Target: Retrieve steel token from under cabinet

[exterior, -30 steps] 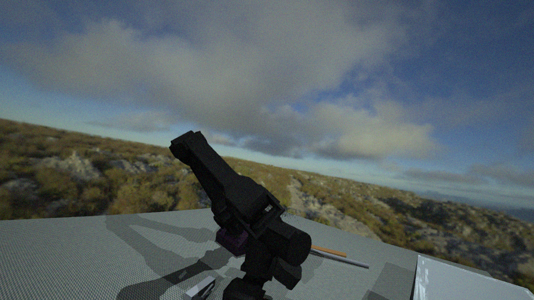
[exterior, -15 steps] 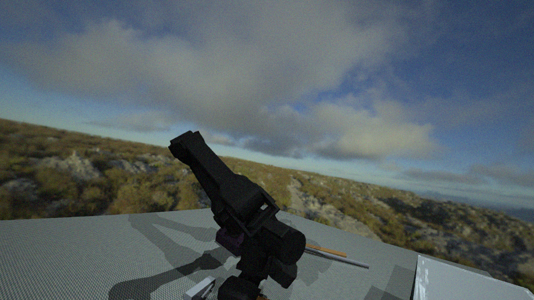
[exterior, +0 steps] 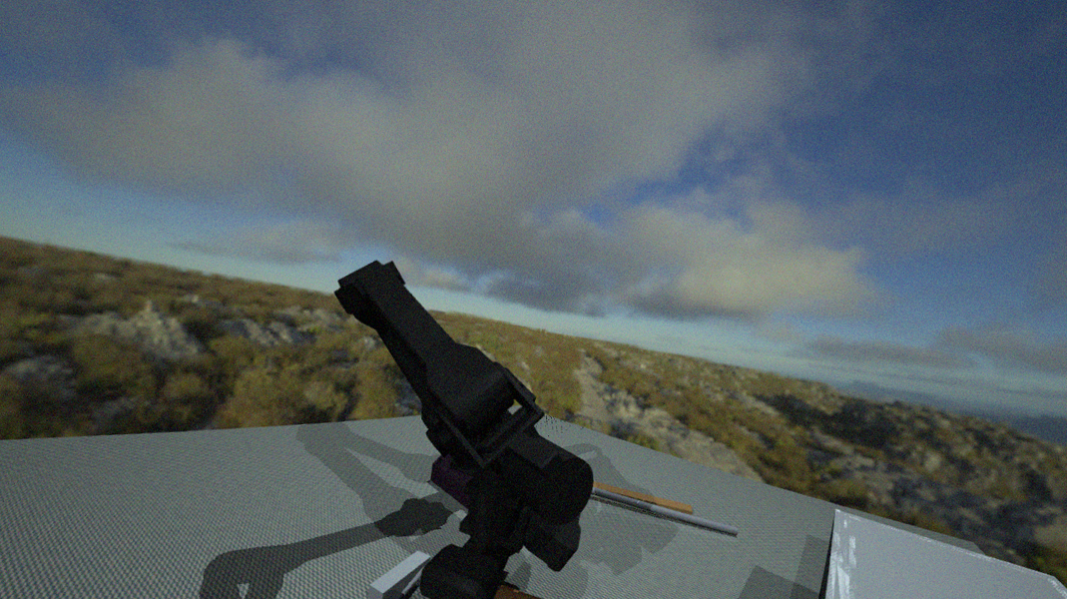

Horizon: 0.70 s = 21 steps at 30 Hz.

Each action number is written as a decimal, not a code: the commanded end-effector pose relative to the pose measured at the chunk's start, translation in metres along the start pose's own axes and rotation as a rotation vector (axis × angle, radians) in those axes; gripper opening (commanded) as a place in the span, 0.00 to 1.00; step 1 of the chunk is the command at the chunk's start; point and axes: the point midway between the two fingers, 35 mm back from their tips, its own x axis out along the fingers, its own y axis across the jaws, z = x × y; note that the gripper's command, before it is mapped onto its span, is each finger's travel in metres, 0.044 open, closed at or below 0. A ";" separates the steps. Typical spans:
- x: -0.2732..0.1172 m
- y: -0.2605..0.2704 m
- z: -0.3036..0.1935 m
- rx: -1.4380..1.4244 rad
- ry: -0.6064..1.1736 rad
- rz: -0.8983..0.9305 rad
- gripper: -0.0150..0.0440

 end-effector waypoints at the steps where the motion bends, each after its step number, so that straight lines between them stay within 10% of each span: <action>1: -0.001 0.000 -0.006 -0.004 -0.001 -0.001 0.25; 21: -0.001 0.001 -0.010 -0.126 -0.001 -0.002 0.25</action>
